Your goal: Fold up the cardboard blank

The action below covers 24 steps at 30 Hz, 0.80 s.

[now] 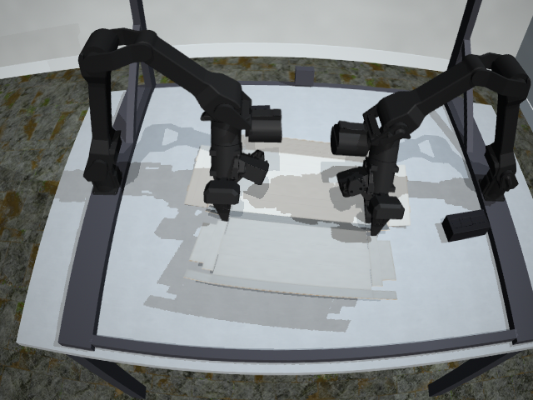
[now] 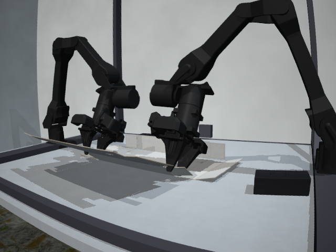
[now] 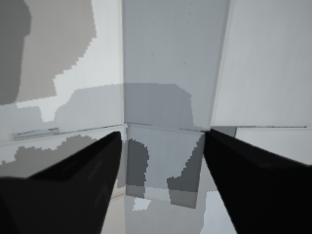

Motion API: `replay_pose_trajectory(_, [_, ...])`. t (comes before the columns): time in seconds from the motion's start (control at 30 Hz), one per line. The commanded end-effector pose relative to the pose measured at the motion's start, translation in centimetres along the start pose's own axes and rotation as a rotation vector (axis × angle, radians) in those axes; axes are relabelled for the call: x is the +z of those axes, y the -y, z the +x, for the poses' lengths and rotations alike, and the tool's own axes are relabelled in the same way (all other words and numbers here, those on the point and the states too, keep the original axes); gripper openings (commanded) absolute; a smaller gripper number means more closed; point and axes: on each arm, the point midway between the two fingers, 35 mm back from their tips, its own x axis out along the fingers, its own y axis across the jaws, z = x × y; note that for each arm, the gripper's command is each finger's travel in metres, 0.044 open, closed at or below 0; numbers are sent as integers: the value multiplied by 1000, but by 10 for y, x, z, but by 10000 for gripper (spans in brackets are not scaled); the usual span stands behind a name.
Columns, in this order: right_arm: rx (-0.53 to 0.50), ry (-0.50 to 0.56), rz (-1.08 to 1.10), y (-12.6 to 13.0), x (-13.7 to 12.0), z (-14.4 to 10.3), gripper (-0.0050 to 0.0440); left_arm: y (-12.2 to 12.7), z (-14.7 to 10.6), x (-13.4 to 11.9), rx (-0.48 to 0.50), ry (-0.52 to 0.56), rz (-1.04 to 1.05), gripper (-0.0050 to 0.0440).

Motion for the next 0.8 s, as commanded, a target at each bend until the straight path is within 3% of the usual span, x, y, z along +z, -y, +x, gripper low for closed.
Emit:
replay_pose_trajectory(0.0, [13, 8, -14, -16, 5, -3, 236, 18, 0, 0, -29, 6, 5, 241])
replay_pose_trajectory(0.77, [15, 8, -18, -44, 6, -17, 236, 39, -12, -1, -31, 7, 3, 241])
